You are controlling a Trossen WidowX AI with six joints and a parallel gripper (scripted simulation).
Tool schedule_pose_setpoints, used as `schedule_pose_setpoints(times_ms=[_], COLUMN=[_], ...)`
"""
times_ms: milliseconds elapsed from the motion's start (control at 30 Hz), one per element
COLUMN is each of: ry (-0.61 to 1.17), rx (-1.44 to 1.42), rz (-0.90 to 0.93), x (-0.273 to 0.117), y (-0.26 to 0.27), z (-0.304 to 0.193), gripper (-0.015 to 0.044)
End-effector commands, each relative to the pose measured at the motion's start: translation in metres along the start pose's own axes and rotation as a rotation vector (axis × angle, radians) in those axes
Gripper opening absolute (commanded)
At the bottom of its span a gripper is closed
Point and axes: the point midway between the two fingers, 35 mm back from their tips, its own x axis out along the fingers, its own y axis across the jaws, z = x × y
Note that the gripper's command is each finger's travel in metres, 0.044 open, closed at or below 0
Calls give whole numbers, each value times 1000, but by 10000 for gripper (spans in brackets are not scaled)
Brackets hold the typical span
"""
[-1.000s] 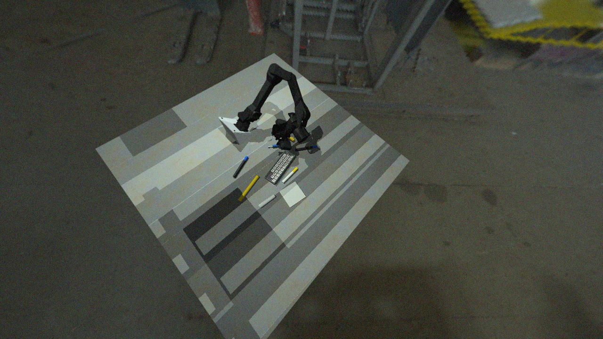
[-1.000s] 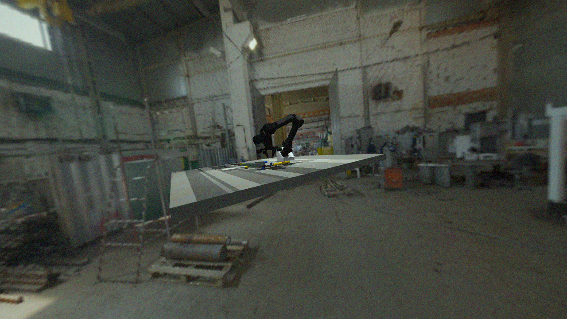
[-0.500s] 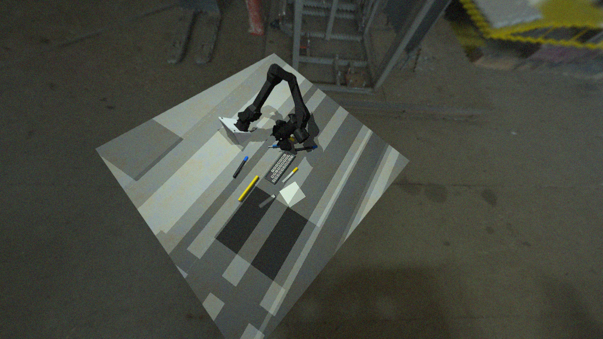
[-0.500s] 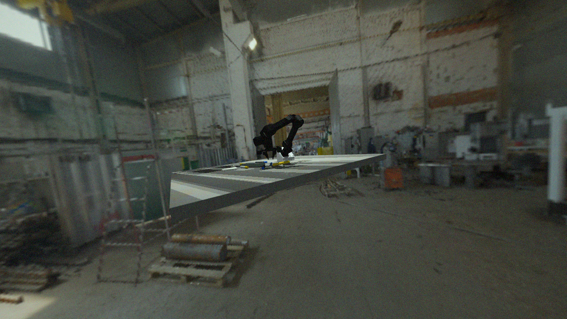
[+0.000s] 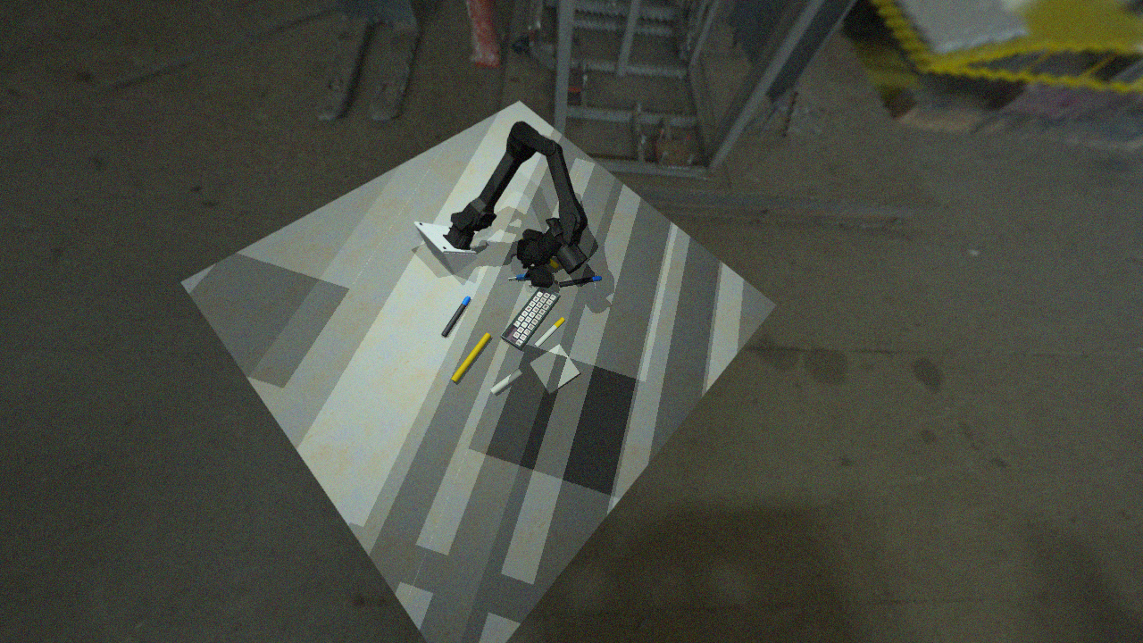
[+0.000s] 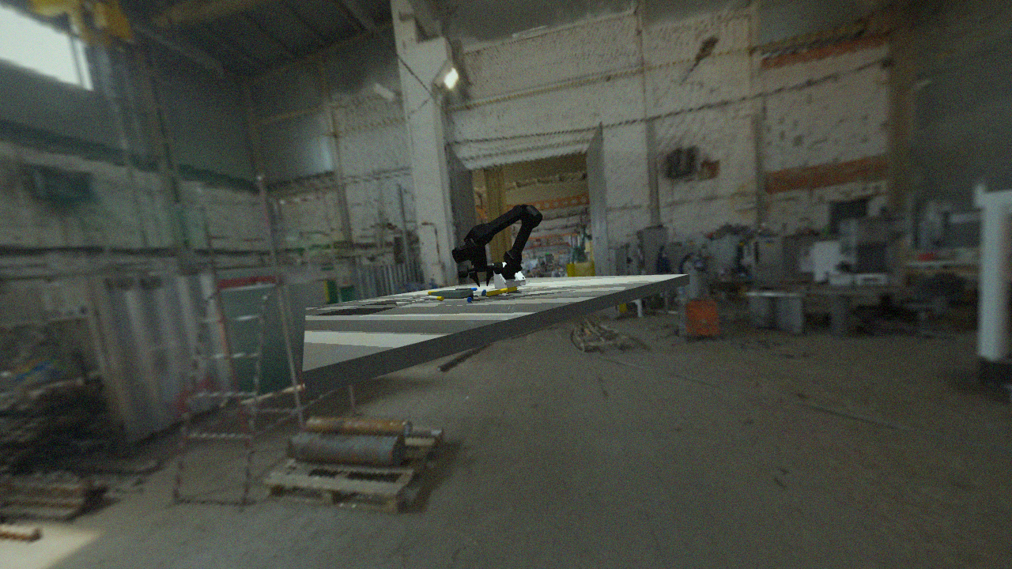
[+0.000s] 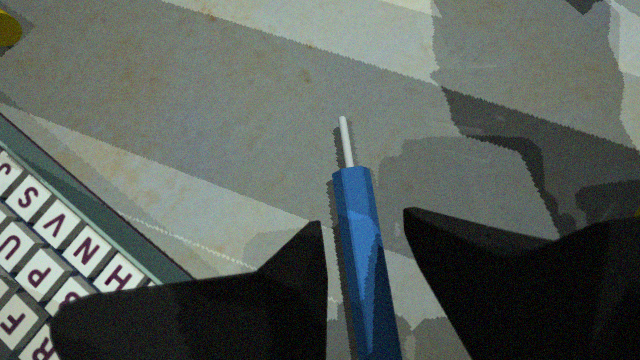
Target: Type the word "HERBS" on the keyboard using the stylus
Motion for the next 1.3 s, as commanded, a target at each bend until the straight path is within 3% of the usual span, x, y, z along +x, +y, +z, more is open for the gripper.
schedule_pose_setpoints(times_ms=[0,1267], ry=[2,3], rx=[3,2], rz=[-7,-7], x=[4,24], y=[-1,-1], z=[-2,-13], gripper=[150,150])
